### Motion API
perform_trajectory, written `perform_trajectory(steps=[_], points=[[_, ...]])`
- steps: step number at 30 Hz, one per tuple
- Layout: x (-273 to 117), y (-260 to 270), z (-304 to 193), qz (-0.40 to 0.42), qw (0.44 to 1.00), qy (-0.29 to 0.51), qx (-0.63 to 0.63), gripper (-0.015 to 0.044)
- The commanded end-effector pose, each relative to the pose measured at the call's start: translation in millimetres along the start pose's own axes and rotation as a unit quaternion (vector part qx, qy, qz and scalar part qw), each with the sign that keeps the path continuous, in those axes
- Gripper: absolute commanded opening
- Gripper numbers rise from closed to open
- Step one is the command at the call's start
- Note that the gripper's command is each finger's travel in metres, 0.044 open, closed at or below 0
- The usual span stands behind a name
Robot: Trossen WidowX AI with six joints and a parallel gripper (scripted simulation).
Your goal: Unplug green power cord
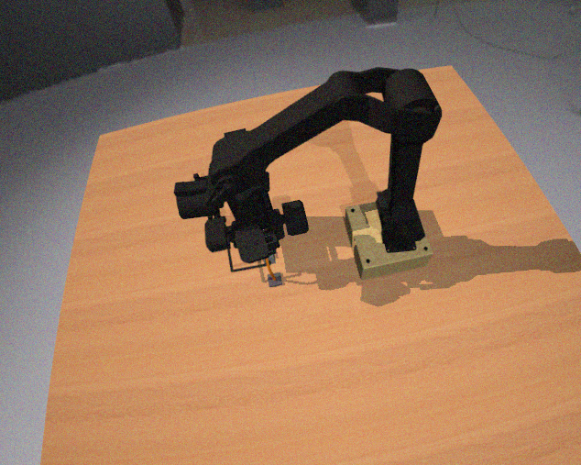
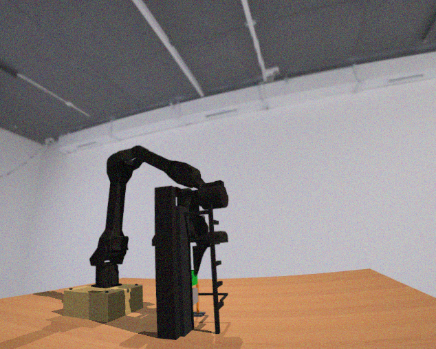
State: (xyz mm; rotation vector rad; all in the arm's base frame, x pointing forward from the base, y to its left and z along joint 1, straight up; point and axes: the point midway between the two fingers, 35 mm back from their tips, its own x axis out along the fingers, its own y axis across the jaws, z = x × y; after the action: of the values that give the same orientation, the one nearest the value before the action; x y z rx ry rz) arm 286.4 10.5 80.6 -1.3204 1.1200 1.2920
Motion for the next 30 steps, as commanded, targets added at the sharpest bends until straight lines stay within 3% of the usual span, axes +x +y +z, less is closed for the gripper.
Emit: perform_trajectory(steps=[1,30], points=[[-0.5,-0.9,2.7,-0.001,1.0,0.0,0.001,0.0],[-0.6,-1.2,50.4,0.0,1.0,-0.001,-0.001,0.0]])
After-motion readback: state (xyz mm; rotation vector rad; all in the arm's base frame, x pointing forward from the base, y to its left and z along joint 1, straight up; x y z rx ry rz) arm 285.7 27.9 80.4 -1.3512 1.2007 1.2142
